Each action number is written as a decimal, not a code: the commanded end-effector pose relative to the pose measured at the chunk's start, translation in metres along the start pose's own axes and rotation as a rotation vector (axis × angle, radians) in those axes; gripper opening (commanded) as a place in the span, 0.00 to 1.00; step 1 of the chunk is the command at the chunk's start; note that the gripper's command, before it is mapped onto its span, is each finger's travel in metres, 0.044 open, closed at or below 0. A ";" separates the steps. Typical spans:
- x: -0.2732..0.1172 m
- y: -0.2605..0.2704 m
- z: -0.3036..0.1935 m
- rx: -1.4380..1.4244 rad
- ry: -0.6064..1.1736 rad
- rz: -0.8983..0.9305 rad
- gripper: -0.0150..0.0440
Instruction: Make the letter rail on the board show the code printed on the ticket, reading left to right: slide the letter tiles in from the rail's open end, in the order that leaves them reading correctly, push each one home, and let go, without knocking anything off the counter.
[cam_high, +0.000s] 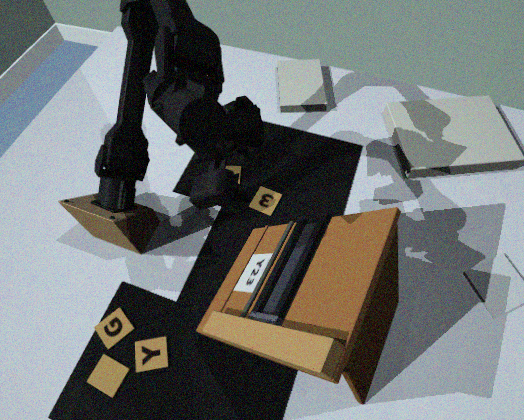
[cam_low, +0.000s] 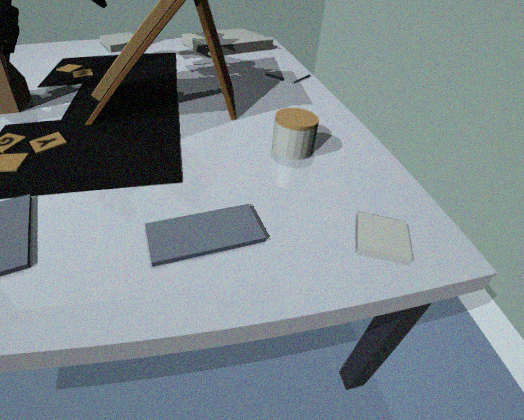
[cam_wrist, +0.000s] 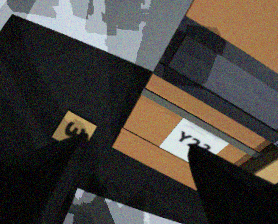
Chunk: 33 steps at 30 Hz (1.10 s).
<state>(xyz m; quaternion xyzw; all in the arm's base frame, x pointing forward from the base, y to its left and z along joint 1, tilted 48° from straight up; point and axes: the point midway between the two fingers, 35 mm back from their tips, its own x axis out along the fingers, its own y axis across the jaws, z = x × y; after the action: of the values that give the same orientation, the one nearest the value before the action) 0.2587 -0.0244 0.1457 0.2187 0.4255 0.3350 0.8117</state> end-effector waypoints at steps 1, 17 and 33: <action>0.047 0.026 -0.002 0.654 0.183 -0.005 0.83; 0.105 0.070 -0.021 1.473 0.389 -0.211 0.83; 0.130 0.105 -0.037 1.927 0.427 -0.420 0.83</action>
<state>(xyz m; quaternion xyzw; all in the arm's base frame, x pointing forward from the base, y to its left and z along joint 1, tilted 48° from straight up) 0.2503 0.1230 0.1238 0.6209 0.6977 -0.1614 0.3188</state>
